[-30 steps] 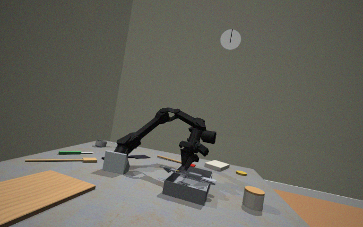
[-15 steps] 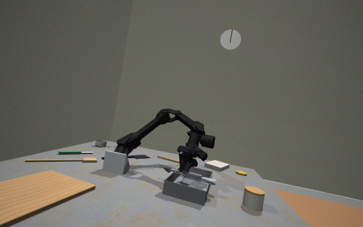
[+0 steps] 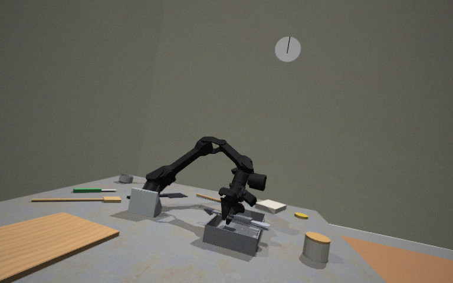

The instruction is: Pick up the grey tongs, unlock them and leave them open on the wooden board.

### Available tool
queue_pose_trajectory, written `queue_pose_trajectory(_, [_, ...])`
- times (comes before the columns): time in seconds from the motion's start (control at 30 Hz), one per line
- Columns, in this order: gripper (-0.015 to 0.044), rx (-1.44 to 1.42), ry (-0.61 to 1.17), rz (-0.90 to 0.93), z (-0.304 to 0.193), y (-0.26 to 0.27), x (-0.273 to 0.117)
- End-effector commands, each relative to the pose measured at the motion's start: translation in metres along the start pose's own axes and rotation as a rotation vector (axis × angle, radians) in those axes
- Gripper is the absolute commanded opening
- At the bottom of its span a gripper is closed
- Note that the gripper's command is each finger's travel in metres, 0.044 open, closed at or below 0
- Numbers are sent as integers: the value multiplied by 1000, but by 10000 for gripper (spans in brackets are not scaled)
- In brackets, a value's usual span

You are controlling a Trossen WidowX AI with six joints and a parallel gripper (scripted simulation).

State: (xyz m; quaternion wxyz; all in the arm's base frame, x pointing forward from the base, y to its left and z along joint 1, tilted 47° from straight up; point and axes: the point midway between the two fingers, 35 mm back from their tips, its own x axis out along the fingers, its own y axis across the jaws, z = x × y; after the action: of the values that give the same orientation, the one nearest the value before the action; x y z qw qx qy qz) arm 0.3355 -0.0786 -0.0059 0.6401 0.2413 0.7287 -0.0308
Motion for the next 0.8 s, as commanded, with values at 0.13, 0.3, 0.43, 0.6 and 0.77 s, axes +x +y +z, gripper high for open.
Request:
queue_pose_trajectory(0.13, [260, 4, 7, 5, -3, 0, 13])
queue_pose_trajectory(0.3, [155, 0, 2, 0, -1, 0, 9])
queue_pose_trajectory(0.43, [70, 0, 2, 0, -1, 0, 9])
queue_pose_trajectory(0.6, [36, 0, 2, 0, -1, 0, 9])
queue_pose_trajectory(0.77, [-75, 0, 2, 0, -1, 0, 9])
